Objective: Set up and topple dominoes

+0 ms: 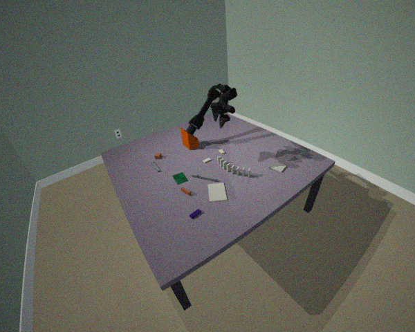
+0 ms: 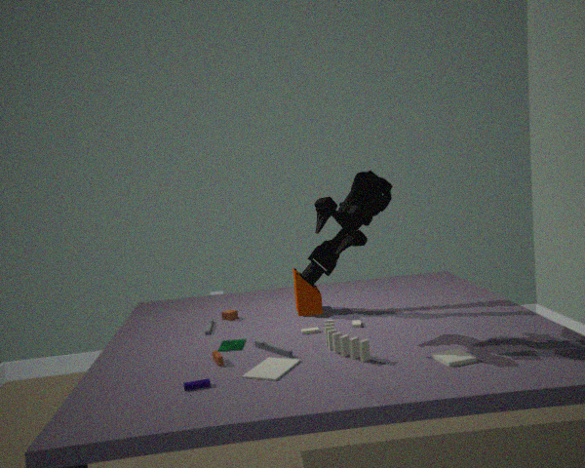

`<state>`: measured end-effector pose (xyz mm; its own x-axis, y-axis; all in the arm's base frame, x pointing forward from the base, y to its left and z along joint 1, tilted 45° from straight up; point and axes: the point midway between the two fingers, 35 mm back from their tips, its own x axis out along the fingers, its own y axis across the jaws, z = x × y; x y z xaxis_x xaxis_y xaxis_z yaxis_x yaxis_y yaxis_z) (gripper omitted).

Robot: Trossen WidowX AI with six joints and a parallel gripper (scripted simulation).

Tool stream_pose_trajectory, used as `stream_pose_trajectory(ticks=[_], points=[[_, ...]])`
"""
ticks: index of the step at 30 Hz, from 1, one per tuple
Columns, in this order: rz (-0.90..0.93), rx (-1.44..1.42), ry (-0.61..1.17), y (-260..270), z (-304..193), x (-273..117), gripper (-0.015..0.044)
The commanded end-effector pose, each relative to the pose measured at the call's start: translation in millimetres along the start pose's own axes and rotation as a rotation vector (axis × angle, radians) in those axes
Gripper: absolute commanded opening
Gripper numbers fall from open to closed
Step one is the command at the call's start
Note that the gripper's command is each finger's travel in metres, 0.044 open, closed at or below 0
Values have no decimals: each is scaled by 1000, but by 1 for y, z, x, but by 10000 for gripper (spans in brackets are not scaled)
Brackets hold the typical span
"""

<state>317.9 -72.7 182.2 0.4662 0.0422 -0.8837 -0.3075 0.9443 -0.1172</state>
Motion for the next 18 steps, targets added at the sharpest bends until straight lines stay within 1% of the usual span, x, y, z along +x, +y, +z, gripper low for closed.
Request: stream_pose_trajectory(ticks=[1, 5, 10, 16, 18], points=[[208, 514, 169, 15, -32, 63, 440], [315, 866, 314, 32, -50, 95, 440], [399, 1286, 534, 55, -73, 126, 440], [426, 1774, 858, 83, -102, 153, 440], [421, 1853, 919, 88, -107, 157, 440]])
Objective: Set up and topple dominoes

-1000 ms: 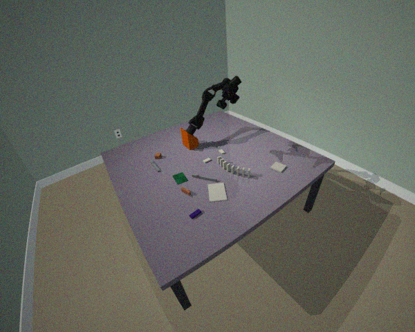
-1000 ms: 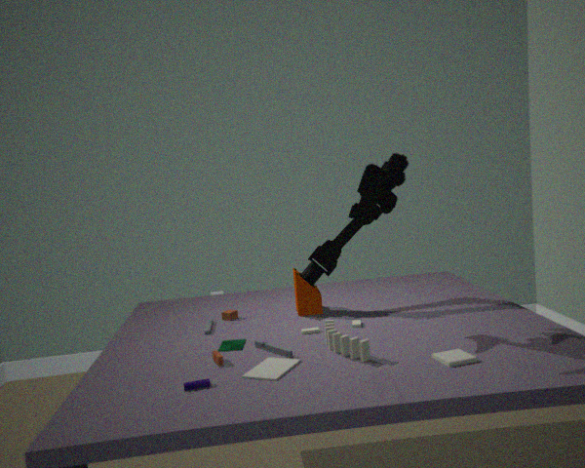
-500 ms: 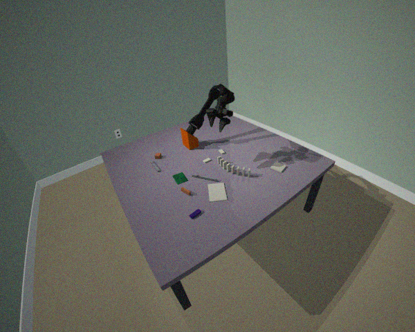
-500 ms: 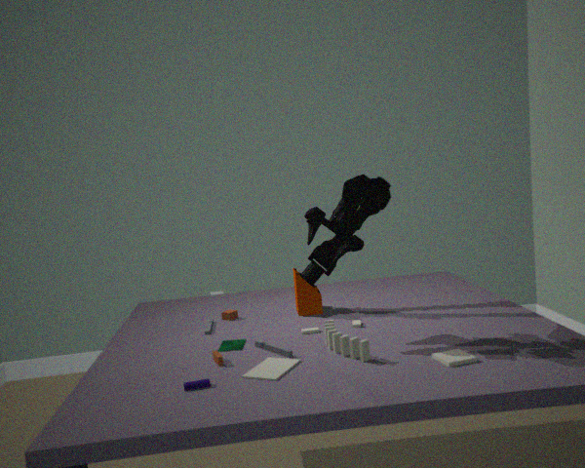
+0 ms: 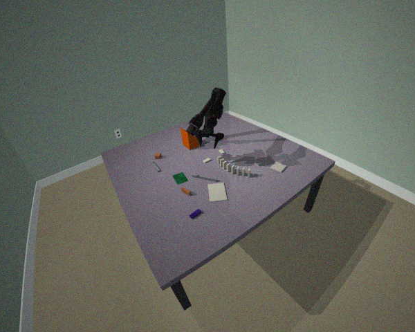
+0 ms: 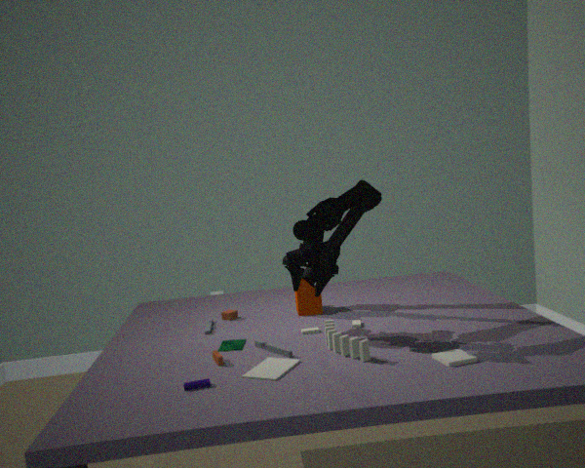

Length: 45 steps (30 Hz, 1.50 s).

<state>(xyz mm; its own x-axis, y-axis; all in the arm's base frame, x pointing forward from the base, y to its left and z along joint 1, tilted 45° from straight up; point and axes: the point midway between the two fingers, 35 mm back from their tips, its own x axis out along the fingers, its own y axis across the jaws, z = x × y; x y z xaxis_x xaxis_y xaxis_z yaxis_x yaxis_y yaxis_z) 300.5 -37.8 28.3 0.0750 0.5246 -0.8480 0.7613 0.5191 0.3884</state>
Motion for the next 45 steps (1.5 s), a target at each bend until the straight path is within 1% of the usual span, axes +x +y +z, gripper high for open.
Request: stream_pose_trajectory(ticks=[1, 13, 15, 19, 21, 39, 45], points=[[5, 598, 245, -26, -14, 45, 440], [5, 598, 245, -29, -13, 47, 440], [5, 599, 244, -28, -15, 60, 440], [6, 599, 246, -26, -24, 97, 440], [6, 598, 248, -26, -28, 108, 440], [6, 598, 249, -27, -32, 124, 440], [6, 598, 249, -27, -32, 124, 282]])
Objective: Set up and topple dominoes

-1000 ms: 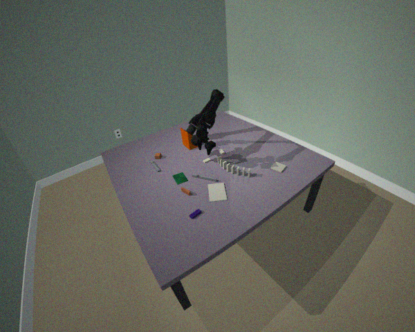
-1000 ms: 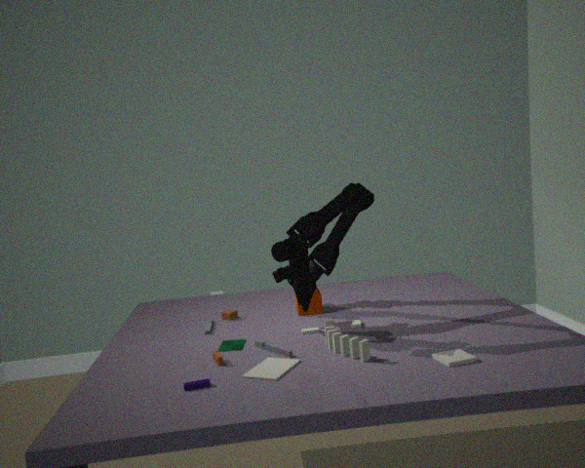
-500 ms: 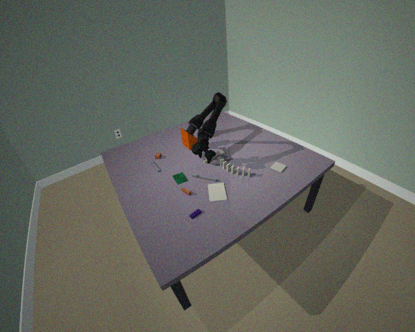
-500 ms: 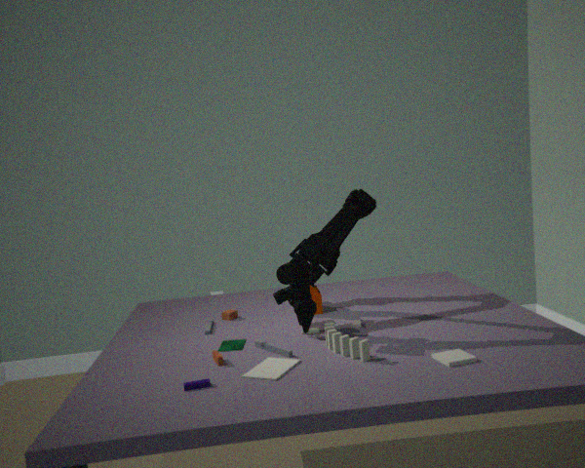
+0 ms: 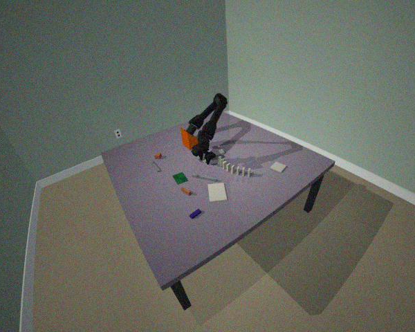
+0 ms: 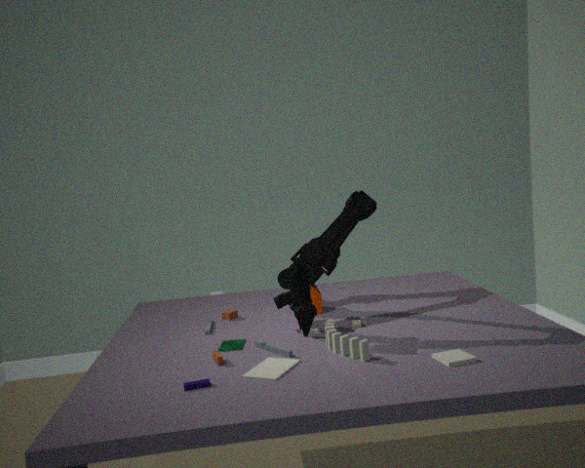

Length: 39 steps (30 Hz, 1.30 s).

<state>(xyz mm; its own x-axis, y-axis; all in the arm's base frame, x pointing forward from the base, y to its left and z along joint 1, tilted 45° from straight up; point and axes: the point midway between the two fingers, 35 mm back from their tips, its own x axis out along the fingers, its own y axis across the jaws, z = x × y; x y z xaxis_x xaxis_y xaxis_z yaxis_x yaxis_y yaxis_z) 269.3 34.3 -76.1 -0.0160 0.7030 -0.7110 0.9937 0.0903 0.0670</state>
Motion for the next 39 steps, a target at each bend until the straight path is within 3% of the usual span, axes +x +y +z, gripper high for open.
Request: stream_pose_trajectory(ticks=[1, 7, 17, 30, 36, 39], points=[[0, 4, 2, 0, 0, 0, 256], [0, 4, 2, 0, 0, 0, 107], [0, 4, 2, 0, 0, -1, 107], [-1, 5, -5, 8, -1, -153, 107], [-2, -4, -6, 7, 2, -161, 107], [-3, -132, -14, -15, 37, -163, 107]])
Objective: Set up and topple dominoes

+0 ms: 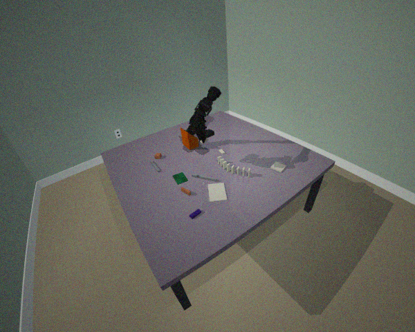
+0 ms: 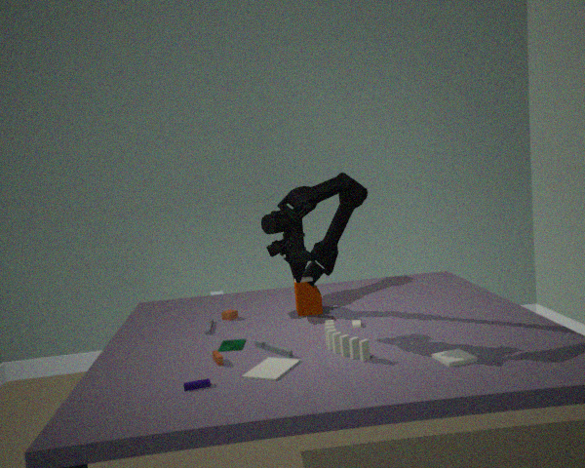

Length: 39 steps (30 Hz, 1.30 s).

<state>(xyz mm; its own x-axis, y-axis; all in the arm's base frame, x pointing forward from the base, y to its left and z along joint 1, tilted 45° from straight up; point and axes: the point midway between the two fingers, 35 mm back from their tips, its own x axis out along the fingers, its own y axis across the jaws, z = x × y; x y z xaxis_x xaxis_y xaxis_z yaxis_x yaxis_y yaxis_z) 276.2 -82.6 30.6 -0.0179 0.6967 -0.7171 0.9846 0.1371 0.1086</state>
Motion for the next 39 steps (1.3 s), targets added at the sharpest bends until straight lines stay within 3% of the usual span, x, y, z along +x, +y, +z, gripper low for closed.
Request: stream_pose_trajectory(ticks=[1, 4, 14, 39], points=[[0, -125, -7, -32, 40, -5, 107], [-1, -257, -4, -62, 68, -3, 107], [-12, -267, -14, -64, 70, -2, 107], [-279, -278, -472, -73, 75, 40, 107]])
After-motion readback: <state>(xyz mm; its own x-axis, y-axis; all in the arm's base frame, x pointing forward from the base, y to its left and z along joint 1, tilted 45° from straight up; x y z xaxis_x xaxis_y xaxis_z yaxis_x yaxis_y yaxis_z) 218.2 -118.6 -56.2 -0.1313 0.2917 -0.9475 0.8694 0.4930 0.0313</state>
